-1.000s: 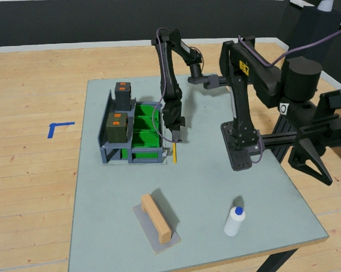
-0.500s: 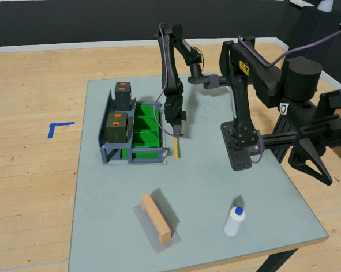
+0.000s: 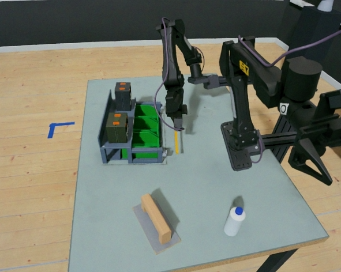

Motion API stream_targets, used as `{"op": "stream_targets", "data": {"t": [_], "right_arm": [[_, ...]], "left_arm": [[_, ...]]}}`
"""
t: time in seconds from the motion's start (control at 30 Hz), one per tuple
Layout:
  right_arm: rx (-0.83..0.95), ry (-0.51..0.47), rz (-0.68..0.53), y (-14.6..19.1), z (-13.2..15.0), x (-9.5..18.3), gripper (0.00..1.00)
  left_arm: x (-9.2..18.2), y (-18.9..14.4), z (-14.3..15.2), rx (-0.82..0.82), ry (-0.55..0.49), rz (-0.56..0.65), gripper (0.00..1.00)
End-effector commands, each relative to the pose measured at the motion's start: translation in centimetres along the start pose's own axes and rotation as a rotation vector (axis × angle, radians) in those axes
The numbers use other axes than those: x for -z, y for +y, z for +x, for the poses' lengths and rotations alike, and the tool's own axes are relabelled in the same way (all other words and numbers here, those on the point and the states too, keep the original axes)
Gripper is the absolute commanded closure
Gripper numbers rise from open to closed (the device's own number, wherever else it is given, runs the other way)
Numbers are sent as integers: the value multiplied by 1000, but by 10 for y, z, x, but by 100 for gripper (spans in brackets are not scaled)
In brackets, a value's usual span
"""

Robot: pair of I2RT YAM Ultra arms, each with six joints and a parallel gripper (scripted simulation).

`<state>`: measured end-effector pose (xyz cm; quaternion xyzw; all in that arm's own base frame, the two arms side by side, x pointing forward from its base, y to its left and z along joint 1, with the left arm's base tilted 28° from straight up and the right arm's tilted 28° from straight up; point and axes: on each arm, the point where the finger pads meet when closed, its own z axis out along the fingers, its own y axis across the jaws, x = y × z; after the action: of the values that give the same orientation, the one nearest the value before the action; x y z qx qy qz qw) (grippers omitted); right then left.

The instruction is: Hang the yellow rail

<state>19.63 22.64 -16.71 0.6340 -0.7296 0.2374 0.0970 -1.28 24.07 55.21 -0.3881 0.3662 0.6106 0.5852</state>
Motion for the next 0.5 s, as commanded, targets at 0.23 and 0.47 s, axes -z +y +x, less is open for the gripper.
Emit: {"op": "stream_targets", "data": {"t": [0.23,0.47], "right_arm": [[-7,-58,10,-3,-16,40,100],[-5,-58,10,-3,-16,42,100]], "left_arm": [[9,2,-2,-11,-3,-6,0],[9,2,-2,-11,-3,-6,0]]}}
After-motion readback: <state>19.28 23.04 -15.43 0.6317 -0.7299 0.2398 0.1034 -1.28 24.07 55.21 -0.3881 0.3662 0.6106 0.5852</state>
